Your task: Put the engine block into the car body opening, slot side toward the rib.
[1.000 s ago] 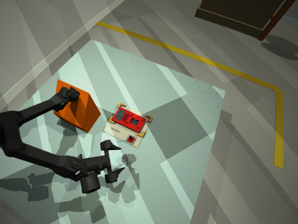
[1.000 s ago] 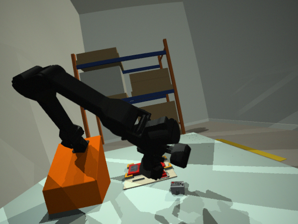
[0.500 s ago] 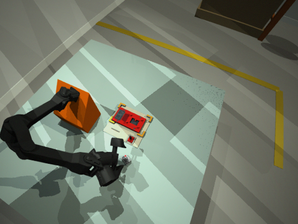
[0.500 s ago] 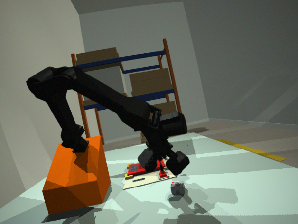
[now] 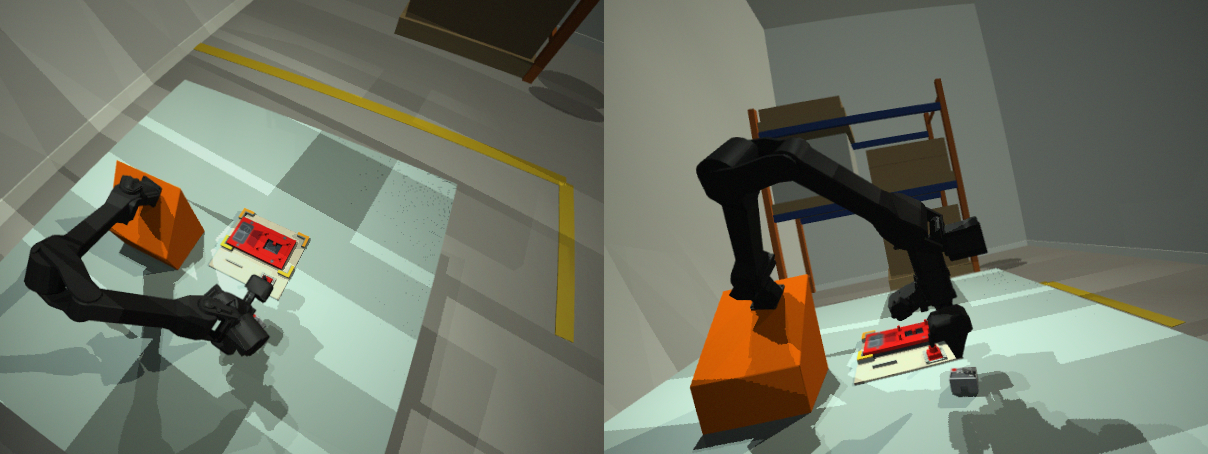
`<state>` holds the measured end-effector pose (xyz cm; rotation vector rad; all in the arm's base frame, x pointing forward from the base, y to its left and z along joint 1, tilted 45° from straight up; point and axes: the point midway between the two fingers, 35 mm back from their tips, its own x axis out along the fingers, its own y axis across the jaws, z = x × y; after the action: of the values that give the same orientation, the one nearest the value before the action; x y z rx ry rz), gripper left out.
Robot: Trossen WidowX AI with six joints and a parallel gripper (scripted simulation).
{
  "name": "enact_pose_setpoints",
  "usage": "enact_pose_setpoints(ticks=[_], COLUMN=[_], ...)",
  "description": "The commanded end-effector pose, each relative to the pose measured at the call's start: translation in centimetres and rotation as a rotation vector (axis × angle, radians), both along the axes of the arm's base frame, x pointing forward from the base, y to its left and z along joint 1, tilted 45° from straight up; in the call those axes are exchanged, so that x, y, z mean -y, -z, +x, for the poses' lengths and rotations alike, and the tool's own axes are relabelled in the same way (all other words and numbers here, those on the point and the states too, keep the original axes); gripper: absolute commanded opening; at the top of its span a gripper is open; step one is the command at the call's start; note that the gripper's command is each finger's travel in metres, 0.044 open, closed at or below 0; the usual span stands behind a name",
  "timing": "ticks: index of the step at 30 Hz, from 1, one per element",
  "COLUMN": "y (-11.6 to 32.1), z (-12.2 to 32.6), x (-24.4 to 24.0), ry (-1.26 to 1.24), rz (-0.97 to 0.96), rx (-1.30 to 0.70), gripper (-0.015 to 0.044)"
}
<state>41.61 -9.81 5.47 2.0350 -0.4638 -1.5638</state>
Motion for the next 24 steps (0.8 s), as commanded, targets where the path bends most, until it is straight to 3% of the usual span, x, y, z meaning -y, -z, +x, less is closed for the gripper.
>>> enact_pose_setpoints(ticks=[1, 12, 24], y=[0.0, -0.3, 3.4], z=[0.2, 0.8, 1.7], x=[-0.2, -0.4, 2.8], ry=[0.093, 0.207, 0.282], rz=[-0.052, -0.127, -0.134], rx=[0.049, 0.128, 0.124], gripper=[0.0440, 0.0440, 0.0440])
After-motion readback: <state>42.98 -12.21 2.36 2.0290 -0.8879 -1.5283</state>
